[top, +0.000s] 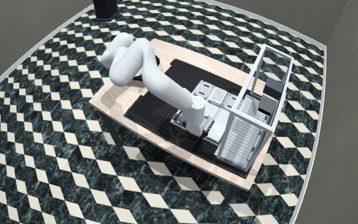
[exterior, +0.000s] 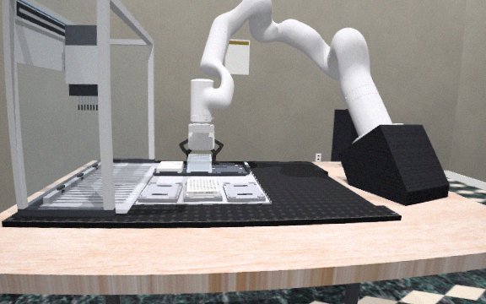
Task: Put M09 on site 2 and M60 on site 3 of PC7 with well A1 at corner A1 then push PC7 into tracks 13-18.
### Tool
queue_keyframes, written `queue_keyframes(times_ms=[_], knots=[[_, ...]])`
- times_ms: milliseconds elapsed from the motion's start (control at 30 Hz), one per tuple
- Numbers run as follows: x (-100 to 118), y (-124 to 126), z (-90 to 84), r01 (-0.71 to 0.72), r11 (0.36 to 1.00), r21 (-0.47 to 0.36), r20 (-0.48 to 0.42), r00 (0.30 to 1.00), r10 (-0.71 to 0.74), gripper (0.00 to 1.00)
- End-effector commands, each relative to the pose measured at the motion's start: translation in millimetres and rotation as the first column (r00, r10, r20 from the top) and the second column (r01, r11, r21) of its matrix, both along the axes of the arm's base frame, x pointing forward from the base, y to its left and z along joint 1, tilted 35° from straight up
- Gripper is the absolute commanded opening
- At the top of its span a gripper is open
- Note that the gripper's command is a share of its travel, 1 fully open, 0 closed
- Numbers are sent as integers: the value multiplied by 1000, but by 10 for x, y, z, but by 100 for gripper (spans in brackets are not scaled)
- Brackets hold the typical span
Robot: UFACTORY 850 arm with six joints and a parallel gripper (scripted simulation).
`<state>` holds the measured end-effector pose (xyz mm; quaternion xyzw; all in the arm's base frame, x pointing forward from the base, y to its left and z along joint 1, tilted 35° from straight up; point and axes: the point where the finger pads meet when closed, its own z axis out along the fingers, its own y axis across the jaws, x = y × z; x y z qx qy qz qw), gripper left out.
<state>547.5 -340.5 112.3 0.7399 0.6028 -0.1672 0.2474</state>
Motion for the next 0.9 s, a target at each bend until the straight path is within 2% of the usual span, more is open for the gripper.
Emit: queue_keyframes(times_ms=[0,867], knots=[[3,-16,19,0,1000,-1,1,1000,0,100],[-30,-135,99,0,1000,-1,1,1000,0,100]])
